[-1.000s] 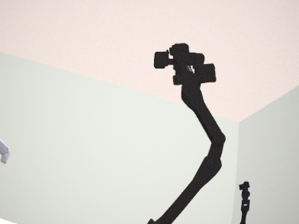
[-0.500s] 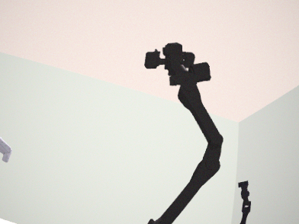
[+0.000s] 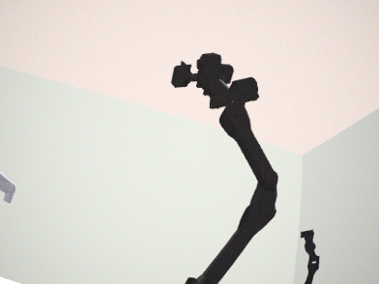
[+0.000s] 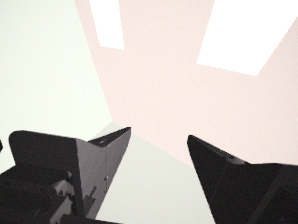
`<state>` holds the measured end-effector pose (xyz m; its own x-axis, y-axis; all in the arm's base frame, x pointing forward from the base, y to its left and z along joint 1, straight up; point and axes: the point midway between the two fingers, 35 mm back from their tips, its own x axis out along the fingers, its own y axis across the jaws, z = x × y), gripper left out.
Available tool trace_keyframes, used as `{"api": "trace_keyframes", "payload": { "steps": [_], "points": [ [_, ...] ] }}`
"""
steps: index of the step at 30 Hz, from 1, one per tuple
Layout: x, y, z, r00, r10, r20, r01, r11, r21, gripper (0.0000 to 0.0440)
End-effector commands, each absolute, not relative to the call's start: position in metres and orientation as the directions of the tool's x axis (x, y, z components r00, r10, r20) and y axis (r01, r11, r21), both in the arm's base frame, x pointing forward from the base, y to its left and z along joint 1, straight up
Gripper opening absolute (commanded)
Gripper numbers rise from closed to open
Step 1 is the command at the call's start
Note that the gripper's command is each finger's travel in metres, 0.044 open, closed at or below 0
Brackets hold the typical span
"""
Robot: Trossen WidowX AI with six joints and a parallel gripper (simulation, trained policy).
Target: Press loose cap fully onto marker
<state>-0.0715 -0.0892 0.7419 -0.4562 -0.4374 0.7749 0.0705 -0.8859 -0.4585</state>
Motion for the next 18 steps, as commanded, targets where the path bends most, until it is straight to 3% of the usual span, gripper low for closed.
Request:
{"api": "trace_keyframes", "payload": {
  "steps": [1, 18],
  "points": [
    [-0.070, -0.101, 0.737, -0.451, -0.478, 0.754, 0.103, -0.867, -0.488, 0.0302],
    [-0.055, -0.148, 0.715, -0.390, -0.643, 0.659, 0.249, -0.763, -0.596, 0.0301]
  ]
}}
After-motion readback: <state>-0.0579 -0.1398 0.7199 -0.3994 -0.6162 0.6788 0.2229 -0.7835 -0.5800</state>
